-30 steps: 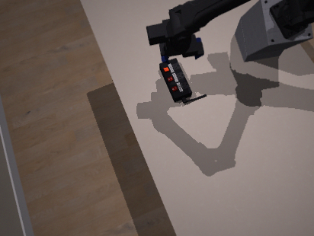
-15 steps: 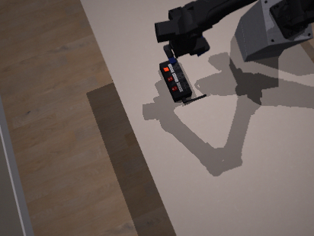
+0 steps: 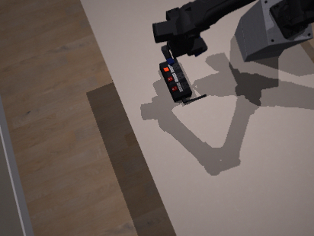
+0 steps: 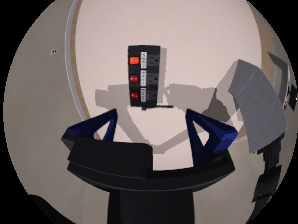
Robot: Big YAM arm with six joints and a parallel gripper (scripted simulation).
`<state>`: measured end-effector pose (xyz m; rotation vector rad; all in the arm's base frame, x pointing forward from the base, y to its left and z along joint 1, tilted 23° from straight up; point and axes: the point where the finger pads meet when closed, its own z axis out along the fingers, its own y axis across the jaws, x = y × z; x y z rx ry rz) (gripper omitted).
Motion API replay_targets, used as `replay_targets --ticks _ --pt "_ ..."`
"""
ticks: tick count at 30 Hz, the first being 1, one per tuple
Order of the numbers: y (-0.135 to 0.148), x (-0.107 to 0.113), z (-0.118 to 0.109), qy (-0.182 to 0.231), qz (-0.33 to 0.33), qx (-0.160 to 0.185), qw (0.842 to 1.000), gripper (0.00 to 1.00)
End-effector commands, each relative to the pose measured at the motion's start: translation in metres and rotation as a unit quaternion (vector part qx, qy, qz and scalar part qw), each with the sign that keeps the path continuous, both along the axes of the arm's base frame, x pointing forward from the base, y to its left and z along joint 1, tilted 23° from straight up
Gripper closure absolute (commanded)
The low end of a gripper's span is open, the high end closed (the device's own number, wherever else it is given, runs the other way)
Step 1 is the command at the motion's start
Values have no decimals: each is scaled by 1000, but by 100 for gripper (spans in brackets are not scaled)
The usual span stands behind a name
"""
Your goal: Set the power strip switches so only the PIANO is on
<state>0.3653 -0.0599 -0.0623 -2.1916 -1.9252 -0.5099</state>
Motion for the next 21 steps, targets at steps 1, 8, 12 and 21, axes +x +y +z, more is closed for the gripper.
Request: replay_targets --ticks 1,8,12,21 --pt "-27 38 -26 -15 -9 -4 1000 0" --pt "-48 66 -84 -9 -21 -1 1000 0" --pt "-34 56 -74 -2 -10 2 1000 100" --pt "-39 67 -71 -16 -11 -4 1000 100"
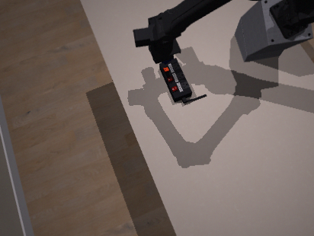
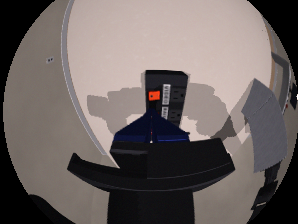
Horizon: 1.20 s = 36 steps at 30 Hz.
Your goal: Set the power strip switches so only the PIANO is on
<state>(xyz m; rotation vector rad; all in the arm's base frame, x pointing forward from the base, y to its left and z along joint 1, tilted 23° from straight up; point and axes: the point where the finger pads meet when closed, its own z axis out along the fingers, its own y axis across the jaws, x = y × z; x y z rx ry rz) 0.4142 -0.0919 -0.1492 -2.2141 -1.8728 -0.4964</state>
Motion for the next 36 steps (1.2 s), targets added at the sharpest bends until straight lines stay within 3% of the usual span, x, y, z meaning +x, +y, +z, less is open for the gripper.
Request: replay_targets --ticks 1,28,36 --pt "-7 18 16 -28 5 -10 1000 100" --pt "-5 15 10 -22 5 -8 1000 100" --pt "2 13 -2 -13 5 -4 1000 100"
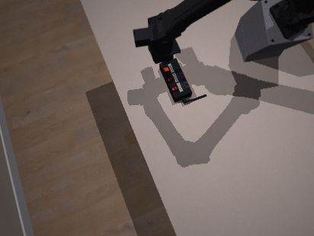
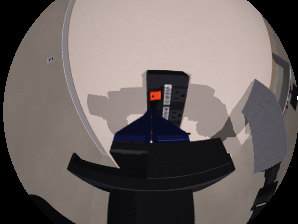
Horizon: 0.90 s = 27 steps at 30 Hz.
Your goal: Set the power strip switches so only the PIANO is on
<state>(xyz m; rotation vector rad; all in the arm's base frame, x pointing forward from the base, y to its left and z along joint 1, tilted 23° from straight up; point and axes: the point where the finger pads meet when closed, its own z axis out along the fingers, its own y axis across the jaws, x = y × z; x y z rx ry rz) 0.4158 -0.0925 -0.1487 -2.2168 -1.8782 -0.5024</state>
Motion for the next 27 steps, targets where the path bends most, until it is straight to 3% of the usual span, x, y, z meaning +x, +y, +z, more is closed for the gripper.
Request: replay_targets --ticks 1,27 --pt "2 12 -3 -10 4 -3 1000 100" --pt "11 18 -27 -11 2 -3 1000 100"
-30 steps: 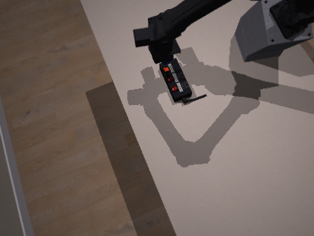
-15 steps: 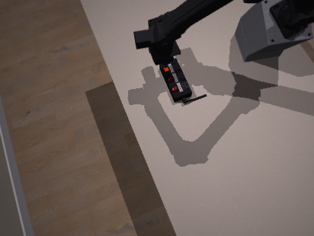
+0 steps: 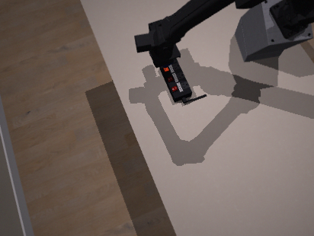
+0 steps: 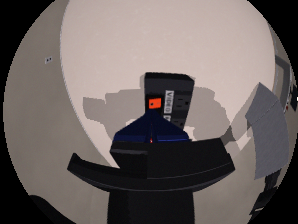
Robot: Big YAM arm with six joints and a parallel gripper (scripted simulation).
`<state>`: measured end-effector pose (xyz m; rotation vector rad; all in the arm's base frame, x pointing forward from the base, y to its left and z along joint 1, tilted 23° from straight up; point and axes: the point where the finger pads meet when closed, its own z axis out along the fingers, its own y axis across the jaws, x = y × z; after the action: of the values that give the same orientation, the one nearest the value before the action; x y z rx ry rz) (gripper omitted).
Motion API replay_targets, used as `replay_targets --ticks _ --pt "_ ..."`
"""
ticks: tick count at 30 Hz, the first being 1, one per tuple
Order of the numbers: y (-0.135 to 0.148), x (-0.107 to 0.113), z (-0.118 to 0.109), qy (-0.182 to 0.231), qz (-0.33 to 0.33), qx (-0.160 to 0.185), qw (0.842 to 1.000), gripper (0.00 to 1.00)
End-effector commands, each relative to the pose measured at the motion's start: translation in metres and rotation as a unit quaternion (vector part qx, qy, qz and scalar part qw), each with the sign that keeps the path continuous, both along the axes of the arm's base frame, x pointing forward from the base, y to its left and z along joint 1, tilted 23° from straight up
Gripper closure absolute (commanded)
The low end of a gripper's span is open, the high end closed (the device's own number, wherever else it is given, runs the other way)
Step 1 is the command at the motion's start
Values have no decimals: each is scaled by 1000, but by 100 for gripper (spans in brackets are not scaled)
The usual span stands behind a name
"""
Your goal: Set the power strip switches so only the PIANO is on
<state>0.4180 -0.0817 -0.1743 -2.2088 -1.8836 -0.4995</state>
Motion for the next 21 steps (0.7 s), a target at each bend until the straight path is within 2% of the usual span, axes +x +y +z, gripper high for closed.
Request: replay_targets --ticks 1,21 --pt "0 18 -2 -13 -2 -4 1000 100" --pt "5 17 -14 -11 -2 -3 1000 100"
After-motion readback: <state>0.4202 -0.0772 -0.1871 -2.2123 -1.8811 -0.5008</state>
